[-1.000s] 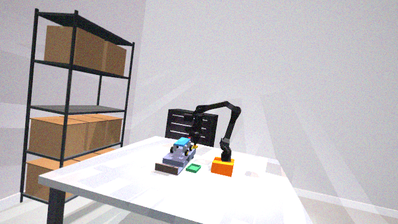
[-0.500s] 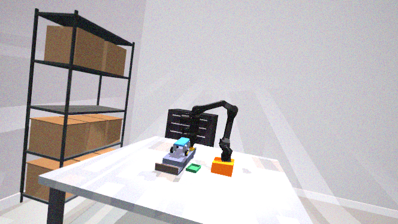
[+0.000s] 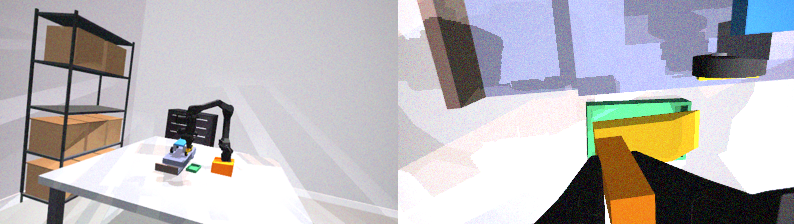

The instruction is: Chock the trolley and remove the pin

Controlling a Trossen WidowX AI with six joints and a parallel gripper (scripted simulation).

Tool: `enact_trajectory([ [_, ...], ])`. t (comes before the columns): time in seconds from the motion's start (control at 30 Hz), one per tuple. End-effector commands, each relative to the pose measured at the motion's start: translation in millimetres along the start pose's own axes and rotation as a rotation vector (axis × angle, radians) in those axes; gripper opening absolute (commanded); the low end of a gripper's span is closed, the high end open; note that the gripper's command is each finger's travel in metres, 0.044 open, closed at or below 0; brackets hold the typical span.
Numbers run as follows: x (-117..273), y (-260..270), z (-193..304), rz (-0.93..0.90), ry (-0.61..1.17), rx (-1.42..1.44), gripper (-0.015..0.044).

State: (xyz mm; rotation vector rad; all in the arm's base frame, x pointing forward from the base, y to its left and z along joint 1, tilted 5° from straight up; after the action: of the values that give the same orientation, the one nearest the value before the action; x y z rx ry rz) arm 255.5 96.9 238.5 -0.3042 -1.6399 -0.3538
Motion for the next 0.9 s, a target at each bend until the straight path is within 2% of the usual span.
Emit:
enact_trajectory([
  [0.0, 1, 12, 1, 0.055, -0.016, -0.003, 0.0000],
  [0.87, -15, 24, -26, 0.087, -0.027, -0.003, 0.0000],
])
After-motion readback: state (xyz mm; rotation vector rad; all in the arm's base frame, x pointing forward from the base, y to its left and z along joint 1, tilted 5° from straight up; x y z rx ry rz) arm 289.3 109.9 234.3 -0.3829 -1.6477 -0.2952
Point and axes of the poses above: the point midway between the two fingers, 35 mm back from their tips, its own x axis back along the fingers, its own y axis across the jaws, z = x × y, the point moved 10 cm from there along x, back along the fingers, and after that the axes turned 12 degrees about -x, right-handed, at the moved point
